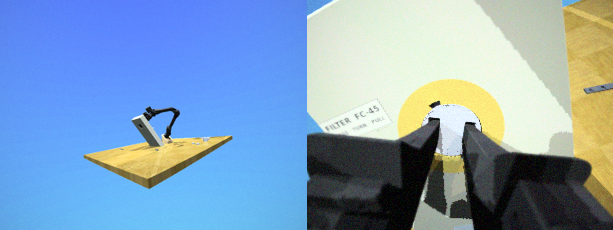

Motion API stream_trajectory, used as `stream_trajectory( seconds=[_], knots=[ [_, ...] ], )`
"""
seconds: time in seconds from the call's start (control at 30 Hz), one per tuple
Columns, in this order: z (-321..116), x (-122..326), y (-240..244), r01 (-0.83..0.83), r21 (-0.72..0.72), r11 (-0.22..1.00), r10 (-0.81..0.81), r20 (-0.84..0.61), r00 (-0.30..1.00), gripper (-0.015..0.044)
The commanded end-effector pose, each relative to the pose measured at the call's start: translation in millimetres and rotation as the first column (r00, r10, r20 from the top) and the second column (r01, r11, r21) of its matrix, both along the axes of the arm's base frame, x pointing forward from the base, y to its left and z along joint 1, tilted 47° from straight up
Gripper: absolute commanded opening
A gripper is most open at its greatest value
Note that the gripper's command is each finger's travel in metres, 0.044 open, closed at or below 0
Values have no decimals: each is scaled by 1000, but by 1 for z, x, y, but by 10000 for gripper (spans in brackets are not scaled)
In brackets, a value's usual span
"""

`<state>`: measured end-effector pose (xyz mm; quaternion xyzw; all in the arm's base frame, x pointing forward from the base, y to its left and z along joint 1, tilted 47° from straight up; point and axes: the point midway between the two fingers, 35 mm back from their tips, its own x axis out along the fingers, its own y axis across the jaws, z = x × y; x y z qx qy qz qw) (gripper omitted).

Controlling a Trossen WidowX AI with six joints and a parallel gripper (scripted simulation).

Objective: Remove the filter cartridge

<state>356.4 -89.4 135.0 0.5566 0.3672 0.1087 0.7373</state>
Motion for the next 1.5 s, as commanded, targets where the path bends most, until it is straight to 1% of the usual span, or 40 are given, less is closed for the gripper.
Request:
stream_trajectory(
  seconds=[0.0,0.2,0.43,0.7,0.97,1.13,1.47],
  knots=[
    [-2,4,4,54,86,995,-47,-84,995,0],
    [-3,4,4,160,217,963,-113,-213,970,0],
    [-3,5,5,296,344,891,-162,-369,915,0],
    [-3,5,5,460,447,768,-177,-542,822,0],
    [-3,5,5,614,495,614,-148,-692,706,0],
    [-4,6,6,563,485,669,-162,-644,747,0],
    [-4,6,6,560,484,672,-163,-641,750,0]
  ],
)
